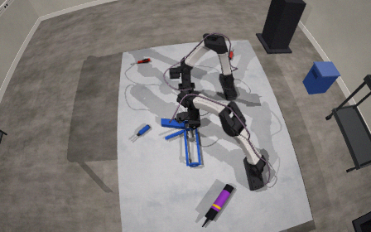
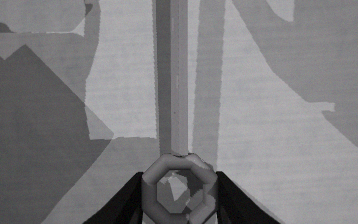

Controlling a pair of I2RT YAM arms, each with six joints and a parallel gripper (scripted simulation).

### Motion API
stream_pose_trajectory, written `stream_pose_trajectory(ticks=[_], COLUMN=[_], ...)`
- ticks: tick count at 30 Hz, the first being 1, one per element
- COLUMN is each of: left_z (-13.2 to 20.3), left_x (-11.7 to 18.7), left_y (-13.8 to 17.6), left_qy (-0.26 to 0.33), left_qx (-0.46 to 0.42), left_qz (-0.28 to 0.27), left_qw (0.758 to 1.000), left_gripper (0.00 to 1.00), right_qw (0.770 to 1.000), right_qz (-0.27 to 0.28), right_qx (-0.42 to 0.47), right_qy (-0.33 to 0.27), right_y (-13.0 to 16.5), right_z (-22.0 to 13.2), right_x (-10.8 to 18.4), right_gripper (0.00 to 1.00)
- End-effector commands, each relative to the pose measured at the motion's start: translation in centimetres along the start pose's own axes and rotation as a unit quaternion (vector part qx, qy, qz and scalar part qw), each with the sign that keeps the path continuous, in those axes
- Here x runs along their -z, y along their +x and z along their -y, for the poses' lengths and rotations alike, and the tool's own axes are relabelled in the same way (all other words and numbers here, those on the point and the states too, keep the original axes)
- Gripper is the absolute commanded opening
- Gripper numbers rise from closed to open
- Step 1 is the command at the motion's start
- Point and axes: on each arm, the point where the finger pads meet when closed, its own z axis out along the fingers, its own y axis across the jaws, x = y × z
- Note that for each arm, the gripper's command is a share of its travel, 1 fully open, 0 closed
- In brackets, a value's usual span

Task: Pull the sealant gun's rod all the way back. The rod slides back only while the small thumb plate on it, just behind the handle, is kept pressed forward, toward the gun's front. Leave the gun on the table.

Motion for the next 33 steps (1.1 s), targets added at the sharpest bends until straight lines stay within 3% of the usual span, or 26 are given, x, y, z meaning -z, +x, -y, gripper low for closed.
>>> stream_pose_trajectory(ticks=[1,11,12,15,19,32,33], left_z=[-4.2,-3.6,-3.3,-3.3,-2.9,-3.0,-3.0], left_x=[-1.0,-0.8,0.4,-0.4,0.3,-0.6,0.6], left_y=[0.8,0.7,0.5,0.6,0.4,0.3,0.1], left_qy=[-0.084,-0.063,-0.048,-0.049,-0.034,-0.028,-0.017], left_qx=[0.022,0.019,0.02,0.018,0.017,0.02,0.016], left_qz=[-0.02,-0.014,-0.003,-0.008,0.0,0.0,0.01], left_qw=[0.996,0.998,0.999,0.999,0.999,0.999,1.0], left_gripper=[0.51,0.51,0.51,0.51,0.51,0.51,0.51], right_qw=[0.999,1.0,1.0,1.0,1.0,1.0,1.0], right_qz=[-0.043,-0.024,-0.02,-0.016,0.026,0.019,0.018], right_qx=[0.0,0.005,0.004,0.007,0.008,0.009,0.013], right_qy=[0.004,0.005,0.002,0.004,-0.008,0.001,0.003], right_y=[3.0,3.7,3.8,3.7,3.6,3.5,3.4], right_z=[0.7,0.8,0.7,0.7,0.2,0.5,0.4], right_x=[1.1,1.7,1.6,1.8,2.1,2.6,2.4], right_gripper=[0.31,0.31,0.31,0.31,0.31,0.31,0.31])
